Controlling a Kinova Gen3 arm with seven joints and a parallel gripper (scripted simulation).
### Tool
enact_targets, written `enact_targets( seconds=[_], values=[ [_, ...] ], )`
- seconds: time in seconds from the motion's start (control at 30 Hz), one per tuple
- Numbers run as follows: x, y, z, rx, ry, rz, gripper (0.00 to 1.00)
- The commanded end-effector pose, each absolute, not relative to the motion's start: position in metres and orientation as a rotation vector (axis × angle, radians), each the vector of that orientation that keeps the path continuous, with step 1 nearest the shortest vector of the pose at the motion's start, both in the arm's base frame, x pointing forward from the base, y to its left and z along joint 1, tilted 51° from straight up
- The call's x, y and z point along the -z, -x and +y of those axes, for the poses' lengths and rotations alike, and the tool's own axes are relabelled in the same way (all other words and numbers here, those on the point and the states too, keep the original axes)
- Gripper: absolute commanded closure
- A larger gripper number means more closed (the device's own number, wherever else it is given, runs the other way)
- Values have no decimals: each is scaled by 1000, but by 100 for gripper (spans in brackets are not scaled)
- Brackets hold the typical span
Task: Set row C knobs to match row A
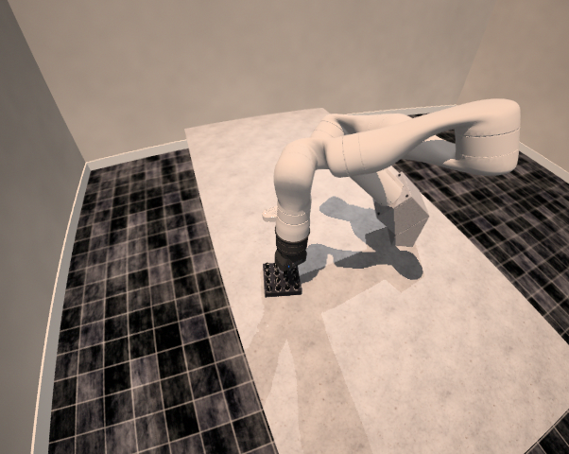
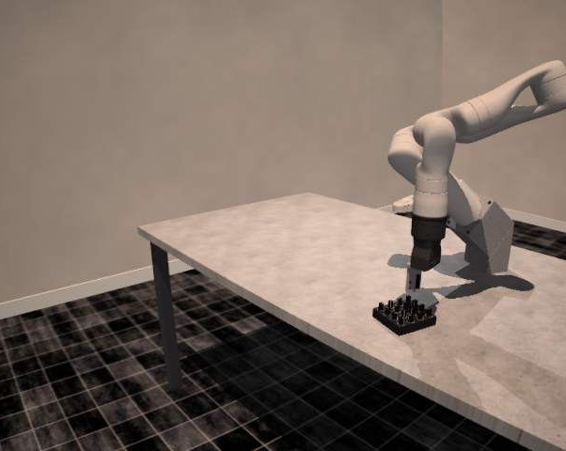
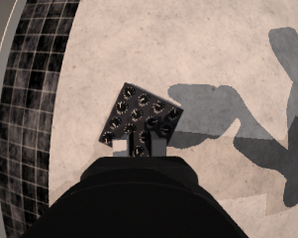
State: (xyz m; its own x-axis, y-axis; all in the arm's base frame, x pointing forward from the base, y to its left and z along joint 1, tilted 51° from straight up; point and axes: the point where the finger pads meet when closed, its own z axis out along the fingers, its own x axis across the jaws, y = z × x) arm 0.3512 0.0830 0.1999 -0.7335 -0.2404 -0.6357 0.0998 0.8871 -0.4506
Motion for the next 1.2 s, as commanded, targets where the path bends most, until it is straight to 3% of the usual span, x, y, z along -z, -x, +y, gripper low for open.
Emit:
enact_targets(
  seconds=[0.0,1.17],
  values=[
    [-200,-350,83,575,0,2313,54],
    [-198,-345,87,460,-267,2274,54]
  ],
)
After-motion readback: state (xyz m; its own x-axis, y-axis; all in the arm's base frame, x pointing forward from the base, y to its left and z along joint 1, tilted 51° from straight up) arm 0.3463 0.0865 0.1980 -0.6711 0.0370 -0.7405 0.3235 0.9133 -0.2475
